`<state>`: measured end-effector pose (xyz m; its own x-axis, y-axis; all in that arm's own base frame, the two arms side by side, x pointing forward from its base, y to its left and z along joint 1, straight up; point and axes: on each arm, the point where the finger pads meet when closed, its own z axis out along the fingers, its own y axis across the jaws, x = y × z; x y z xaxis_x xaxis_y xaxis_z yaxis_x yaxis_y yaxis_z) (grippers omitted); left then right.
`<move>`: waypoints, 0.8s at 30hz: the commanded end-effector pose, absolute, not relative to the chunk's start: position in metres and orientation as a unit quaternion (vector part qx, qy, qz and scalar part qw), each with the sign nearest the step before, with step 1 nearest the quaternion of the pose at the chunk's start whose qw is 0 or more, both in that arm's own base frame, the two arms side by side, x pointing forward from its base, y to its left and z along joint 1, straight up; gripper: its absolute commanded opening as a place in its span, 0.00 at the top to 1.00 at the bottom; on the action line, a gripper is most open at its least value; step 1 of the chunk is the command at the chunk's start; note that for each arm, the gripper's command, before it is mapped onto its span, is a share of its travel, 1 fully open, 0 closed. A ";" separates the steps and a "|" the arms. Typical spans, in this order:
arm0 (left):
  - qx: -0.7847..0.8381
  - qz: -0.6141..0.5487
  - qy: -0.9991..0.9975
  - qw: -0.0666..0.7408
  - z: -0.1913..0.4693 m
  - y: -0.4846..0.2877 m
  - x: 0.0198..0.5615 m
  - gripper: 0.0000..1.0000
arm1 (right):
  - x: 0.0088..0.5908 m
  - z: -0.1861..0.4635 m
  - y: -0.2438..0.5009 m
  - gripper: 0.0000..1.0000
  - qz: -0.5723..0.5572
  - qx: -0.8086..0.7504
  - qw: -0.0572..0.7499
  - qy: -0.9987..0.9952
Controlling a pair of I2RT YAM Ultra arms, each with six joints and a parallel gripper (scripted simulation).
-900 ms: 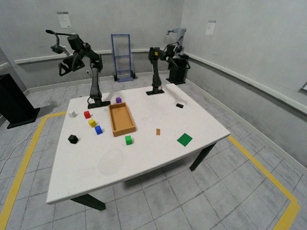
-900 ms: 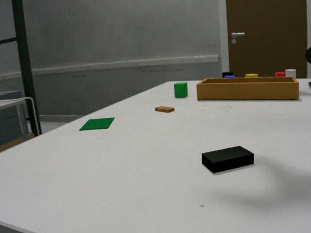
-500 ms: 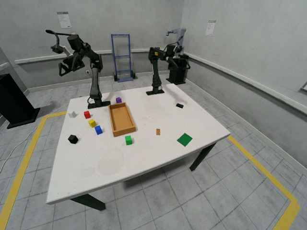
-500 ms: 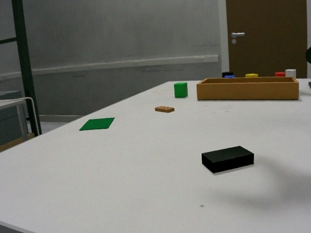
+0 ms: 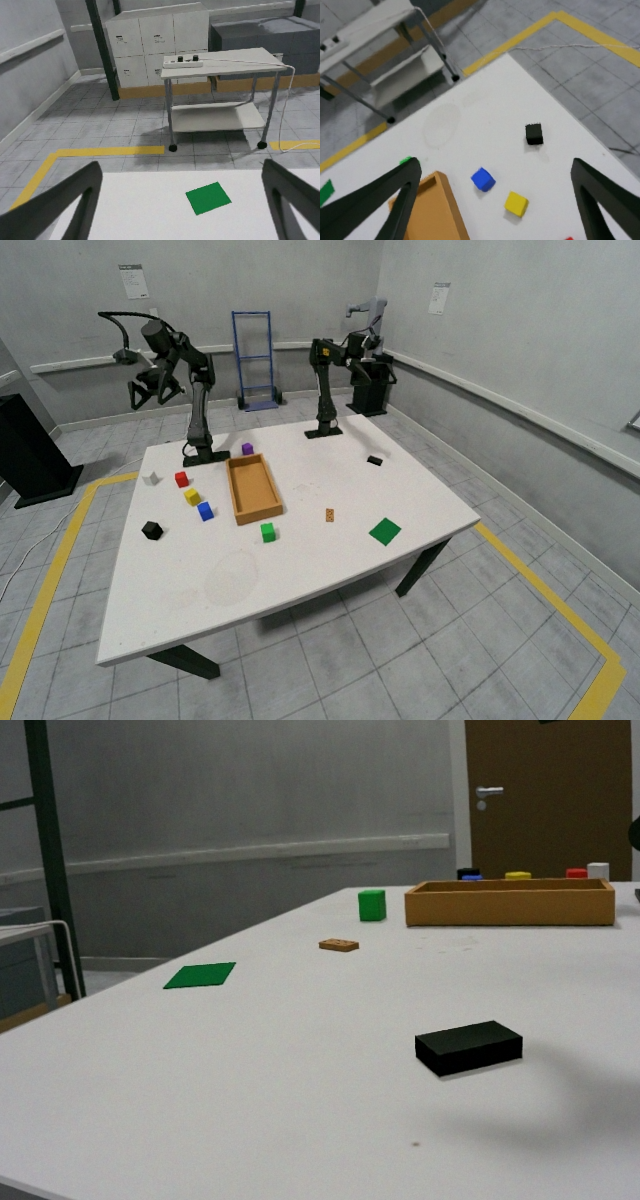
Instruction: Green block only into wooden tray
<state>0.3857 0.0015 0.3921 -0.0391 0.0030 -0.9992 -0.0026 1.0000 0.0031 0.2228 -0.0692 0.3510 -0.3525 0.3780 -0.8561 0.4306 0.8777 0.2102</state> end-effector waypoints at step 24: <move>0.000 0.001 0.714 0.700 0.400 0.001 0.384 0.00 | 0.114 0.163 -0.075 0.00 -0.134 0.222 0.253 0.932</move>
<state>0.3857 0.0015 0.3921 -0.0391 0.0030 -0.9992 -0.0026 1.0000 0.0031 0.1142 -0.0720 0.1585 -0.7838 0.3579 -0.5074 0.4785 0.8689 -0.1263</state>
